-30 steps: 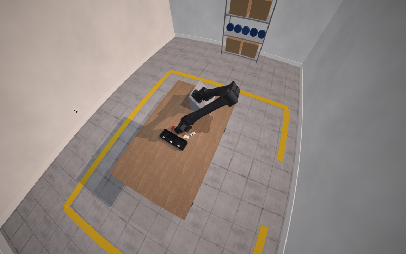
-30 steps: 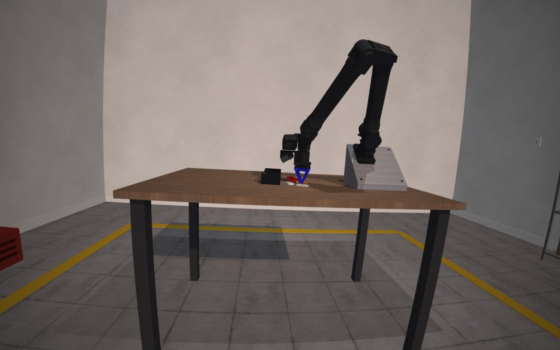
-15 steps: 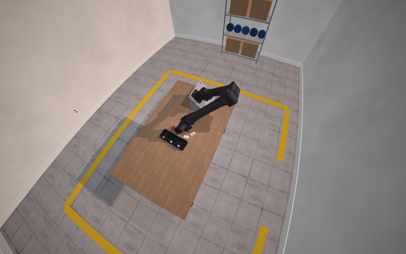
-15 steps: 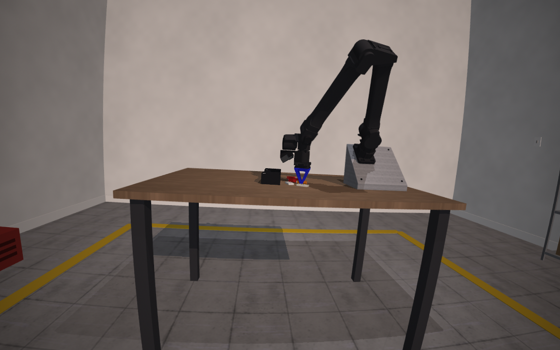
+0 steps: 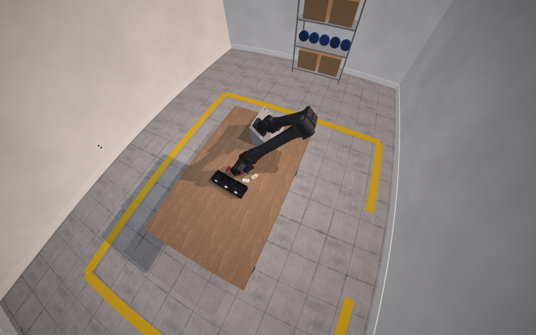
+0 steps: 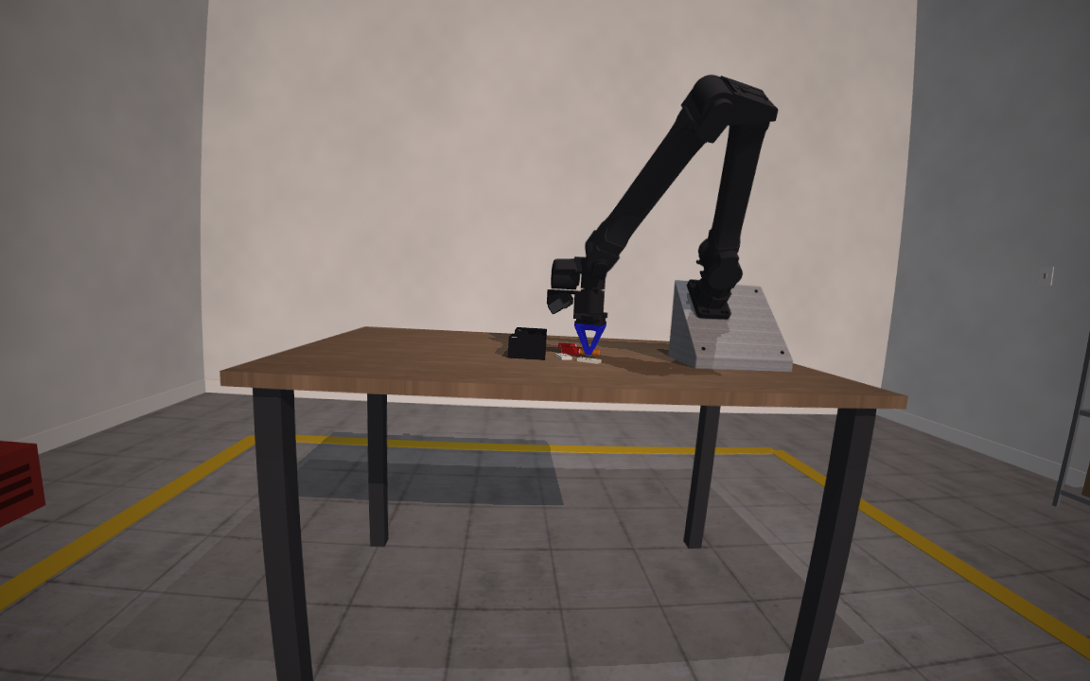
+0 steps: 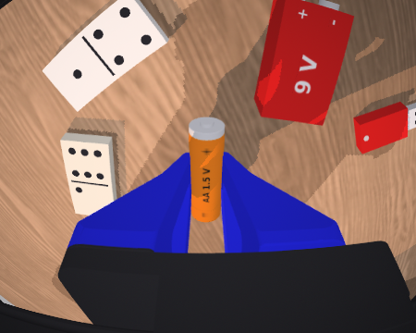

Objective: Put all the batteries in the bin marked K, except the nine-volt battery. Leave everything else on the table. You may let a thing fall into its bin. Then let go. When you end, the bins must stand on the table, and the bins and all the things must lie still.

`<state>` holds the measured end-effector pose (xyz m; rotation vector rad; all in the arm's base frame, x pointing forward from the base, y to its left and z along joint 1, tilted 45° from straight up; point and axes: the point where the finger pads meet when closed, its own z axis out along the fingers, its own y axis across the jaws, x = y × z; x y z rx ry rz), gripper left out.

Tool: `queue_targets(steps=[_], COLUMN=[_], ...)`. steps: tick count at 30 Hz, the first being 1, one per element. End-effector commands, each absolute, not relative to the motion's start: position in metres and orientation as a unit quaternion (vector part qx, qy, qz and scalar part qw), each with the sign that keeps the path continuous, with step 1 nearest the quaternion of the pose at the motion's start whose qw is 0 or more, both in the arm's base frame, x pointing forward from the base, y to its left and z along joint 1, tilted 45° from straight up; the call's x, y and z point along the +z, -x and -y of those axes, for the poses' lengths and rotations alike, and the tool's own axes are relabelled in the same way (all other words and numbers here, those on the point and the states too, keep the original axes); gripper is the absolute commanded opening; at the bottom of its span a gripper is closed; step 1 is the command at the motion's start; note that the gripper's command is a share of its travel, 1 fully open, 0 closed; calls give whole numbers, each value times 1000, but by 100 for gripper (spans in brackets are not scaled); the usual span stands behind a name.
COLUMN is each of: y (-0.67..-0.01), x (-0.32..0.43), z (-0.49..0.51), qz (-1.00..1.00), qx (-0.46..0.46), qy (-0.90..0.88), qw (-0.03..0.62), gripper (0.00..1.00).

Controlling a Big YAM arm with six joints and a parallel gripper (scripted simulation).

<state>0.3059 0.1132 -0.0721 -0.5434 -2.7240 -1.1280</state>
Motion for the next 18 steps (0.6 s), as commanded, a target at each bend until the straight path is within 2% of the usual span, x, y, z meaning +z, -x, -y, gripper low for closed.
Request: queue_targets(steps=[1,18], y=[-326,-323], x=[-53,-31], z=[-94,-64], qz=[907,906], qx=[-380,-378], qy=[179,183], qw=[42,52], gripper=[8,8])
